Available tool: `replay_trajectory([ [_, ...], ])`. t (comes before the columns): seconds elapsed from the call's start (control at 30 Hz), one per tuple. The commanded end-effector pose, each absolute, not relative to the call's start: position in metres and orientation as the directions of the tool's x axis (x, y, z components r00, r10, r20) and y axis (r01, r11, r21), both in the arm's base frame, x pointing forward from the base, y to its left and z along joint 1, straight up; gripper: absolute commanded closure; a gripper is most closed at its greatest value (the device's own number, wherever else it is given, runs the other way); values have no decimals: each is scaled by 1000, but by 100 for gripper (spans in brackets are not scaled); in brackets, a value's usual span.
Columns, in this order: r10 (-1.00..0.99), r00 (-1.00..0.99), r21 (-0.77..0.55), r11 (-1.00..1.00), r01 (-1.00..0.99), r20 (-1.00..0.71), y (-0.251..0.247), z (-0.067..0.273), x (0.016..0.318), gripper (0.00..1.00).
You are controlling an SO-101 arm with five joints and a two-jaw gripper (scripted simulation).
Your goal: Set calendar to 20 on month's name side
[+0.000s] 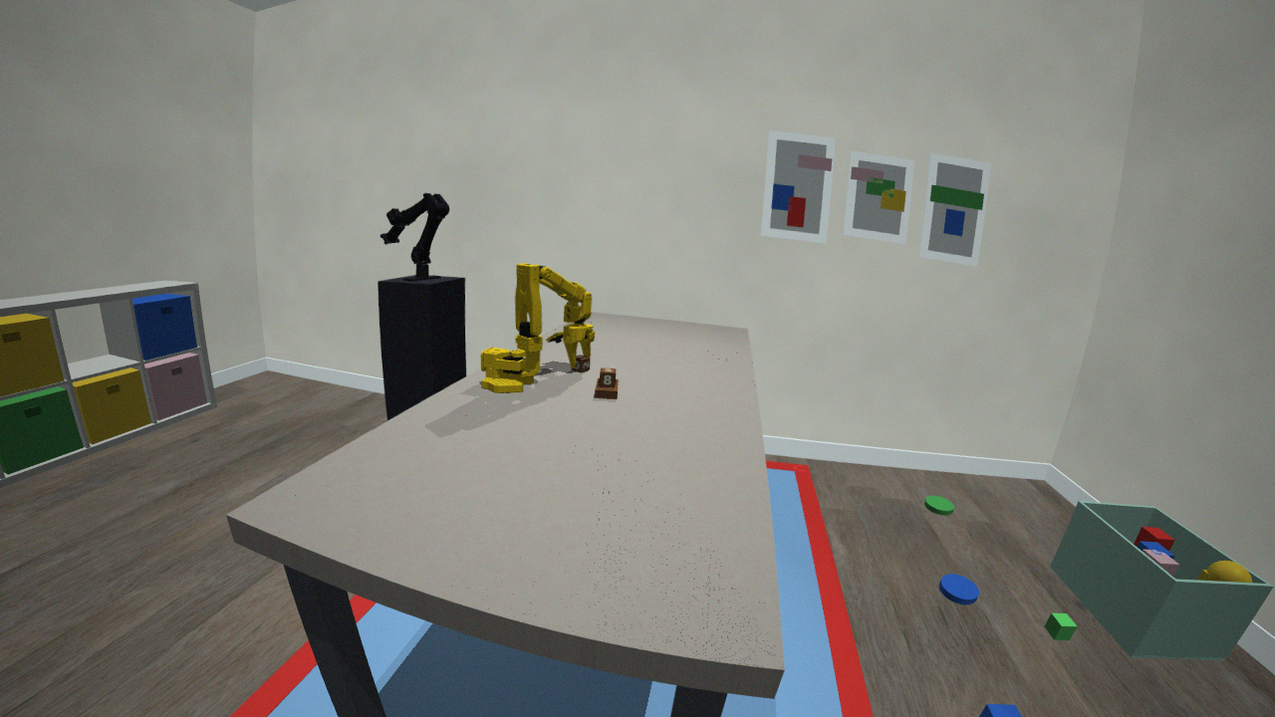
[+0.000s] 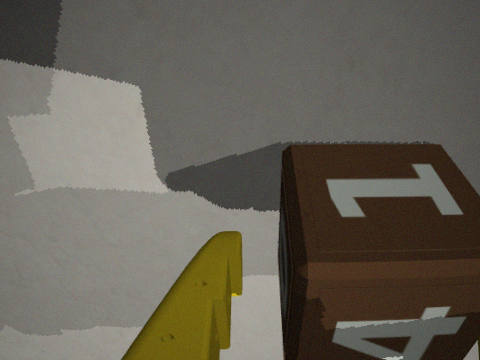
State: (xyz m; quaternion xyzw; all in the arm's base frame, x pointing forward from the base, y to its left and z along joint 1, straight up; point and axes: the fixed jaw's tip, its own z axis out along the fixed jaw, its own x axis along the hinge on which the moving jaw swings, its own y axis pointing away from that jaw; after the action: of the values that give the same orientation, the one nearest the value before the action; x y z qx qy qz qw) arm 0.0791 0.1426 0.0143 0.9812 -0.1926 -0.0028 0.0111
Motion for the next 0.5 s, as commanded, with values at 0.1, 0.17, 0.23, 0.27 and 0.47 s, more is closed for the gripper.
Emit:
replay_trajectory([
  [0.1, -382, 924, -22, -924, -382, 2, 152, 19, 85, 79],
  [0.17, -382, 924, -22, -924, -382, 2, 152, 19, 85, 79],
  [0.23, -382, 924, -22, -924, -382, 2, 152, 19, 85, 80],
  [0.27, -382, 924, -22, -924, -382, 2, 153, 19, 86, 80],
  [0.47, -382, 924, -22, -924, -382, 2, 154, 19, 86, 82],
])
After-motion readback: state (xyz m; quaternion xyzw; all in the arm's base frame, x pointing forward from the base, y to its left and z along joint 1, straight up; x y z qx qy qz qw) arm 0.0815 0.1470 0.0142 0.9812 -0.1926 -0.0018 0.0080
